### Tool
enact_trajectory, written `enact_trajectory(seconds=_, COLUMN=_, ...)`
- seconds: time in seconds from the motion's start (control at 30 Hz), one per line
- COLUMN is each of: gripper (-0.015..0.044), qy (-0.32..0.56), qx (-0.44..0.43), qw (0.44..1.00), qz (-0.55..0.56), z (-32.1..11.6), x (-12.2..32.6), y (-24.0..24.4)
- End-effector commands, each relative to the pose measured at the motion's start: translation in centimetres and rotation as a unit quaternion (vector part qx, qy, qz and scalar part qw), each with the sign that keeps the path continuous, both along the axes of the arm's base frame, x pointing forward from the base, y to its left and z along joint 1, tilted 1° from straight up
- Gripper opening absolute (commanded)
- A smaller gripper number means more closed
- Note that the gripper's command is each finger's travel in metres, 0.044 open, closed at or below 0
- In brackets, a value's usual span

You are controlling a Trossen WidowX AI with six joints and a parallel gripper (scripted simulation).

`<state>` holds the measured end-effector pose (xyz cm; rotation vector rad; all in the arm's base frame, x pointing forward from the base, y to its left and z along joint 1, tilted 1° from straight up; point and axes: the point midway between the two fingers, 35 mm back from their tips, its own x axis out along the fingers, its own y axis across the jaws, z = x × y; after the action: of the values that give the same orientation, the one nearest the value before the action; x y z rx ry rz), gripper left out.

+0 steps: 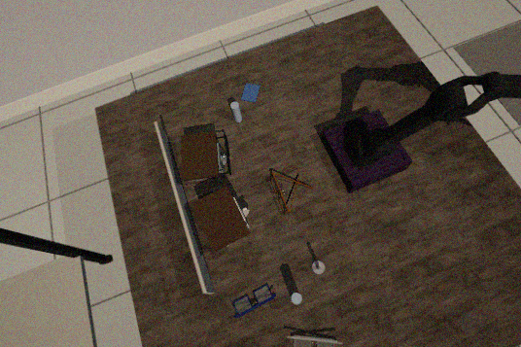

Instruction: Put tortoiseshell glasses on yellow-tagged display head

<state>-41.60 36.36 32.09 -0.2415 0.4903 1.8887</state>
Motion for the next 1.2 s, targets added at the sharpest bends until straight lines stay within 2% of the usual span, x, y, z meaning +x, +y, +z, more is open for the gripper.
enact_trajectory(seconds=0.0, gripper=0.0426, qy=0.000, qx=0.000, qw=1.000, qz=0.000, z=0.0, x=0.0, y=0.0)
enact_trajectory(seconds=0.23, gripper=0.0440, qy=0.000, qx=0.000, qw=1.000, qz=0.000, z=0.0, x=0.0, y=0.0)
enact_trajectory(seconds=0.4, gripper=0.0309, qy=0.008, qx=-0.015, qw=0.999, qz=-0.034, z=-0.7, x=2.5, y=2.4)
enact_trajectory(seconds=0.53, gripper=0.0204, qy=0.027, qx=-0.041, qw=0.994, qz=-0.097, z=-2.0, x=7.7, y=6.4)
enact_trajectory(seconds=0.87, gripper=0.0200, qy=0.038, qx=-0.096, qw=0.965, qz=-0.243, z=-5.3, x=22.2, y=12.2)
enact_trajectory(seconds=1.17, gripper=0.0200, qy=0.046, qx=-0.136, qw=0.920, qz=-0.364, z=-7.5, x=35.2, y=12.8)
